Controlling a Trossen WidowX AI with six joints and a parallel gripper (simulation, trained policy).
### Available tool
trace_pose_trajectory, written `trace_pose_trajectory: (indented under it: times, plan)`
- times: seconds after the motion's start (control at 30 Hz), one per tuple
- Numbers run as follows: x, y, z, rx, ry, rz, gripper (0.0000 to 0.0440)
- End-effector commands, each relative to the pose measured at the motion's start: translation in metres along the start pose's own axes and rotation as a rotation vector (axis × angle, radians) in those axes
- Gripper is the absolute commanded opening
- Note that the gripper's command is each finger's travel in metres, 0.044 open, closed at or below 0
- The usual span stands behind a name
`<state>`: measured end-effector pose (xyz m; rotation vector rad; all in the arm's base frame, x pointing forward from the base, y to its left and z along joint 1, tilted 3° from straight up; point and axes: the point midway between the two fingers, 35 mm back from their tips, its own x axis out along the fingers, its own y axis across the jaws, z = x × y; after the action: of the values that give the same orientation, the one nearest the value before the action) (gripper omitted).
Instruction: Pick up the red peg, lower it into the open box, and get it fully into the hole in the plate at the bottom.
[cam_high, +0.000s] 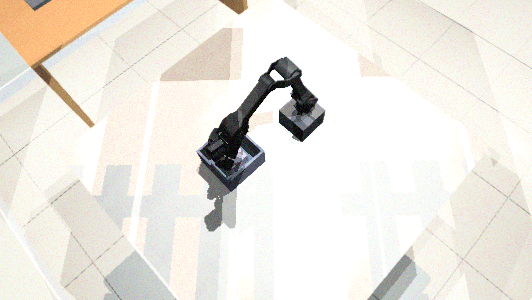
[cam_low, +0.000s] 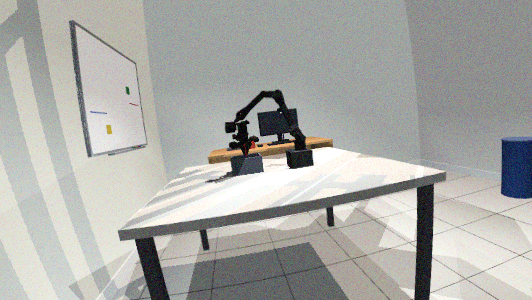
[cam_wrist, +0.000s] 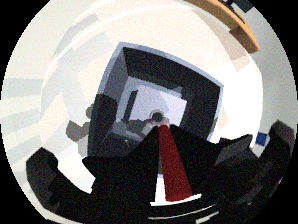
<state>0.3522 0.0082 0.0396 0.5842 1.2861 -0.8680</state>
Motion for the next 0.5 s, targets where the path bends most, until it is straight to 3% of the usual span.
trace_pose_trajectory:
  times: [0.0, 0.13, 0.33, 0.47]
  plan:
    - [0.015, 0.002, 0.005, -0.037, 0.03, 0.016, 0.0]
    - [0.03, 0.001, 0.003, -0.078, 0.064, 0.02, 0.0026]
    - [0.049, 0.002, 0.0, -0.112, 0.11, 0.025, 0.0158]
    - [0.049, 0.006, 0.012, -0.149, 0.105, 0.042, 0.0167]
